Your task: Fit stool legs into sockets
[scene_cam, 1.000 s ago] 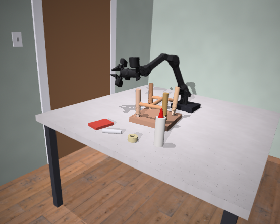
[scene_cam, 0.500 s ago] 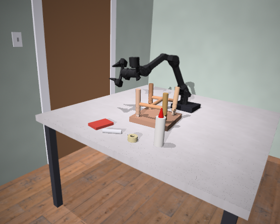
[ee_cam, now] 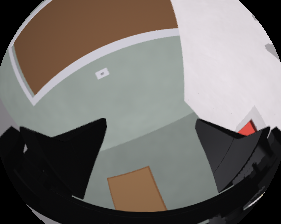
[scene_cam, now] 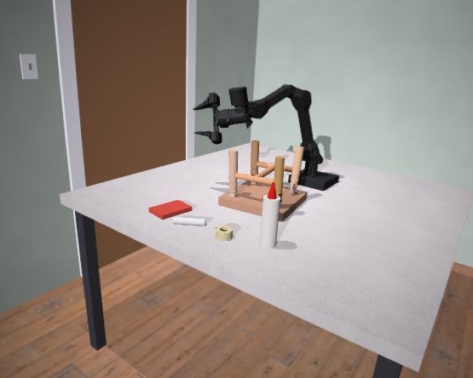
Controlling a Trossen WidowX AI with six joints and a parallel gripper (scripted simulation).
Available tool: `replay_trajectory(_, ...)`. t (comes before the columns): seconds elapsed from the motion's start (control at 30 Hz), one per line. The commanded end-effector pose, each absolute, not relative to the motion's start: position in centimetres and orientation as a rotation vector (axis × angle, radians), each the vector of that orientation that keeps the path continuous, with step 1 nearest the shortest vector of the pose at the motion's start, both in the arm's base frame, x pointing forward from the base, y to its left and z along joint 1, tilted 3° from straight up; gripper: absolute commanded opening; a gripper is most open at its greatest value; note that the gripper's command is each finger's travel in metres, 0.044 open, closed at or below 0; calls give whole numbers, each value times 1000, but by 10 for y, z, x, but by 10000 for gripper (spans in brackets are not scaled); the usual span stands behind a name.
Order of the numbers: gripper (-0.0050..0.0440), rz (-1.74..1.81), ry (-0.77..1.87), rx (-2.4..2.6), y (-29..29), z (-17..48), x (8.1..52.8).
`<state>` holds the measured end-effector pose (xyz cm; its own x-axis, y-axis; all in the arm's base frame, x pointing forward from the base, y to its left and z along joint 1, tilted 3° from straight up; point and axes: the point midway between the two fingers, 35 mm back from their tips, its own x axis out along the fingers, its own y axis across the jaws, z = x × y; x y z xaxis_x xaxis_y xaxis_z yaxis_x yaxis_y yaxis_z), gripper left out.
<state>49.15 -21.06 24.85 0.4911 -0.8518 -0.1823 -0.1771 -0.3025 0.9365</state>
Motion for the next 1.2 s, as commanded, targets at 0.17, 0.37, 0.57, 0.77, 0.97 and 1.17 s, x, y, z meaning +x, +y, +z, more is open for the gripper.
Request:
replay_trajectory(0.17,440,-851,-496,1744,-138,267,488)
replay_trajectory(0.37,440,-841,-185,1677,-80,270,469)
replay_trajectory(0.57,440,-796,10,1629,-41,275,450)
replay_trajectory(0.77,440,-747,323,1525,13,274,403)
replay_trajectory(0.97,440,-704,581,1438,51,272,350)
replay_trajectory(1.17,440,-722,759,1352,65,264,306)
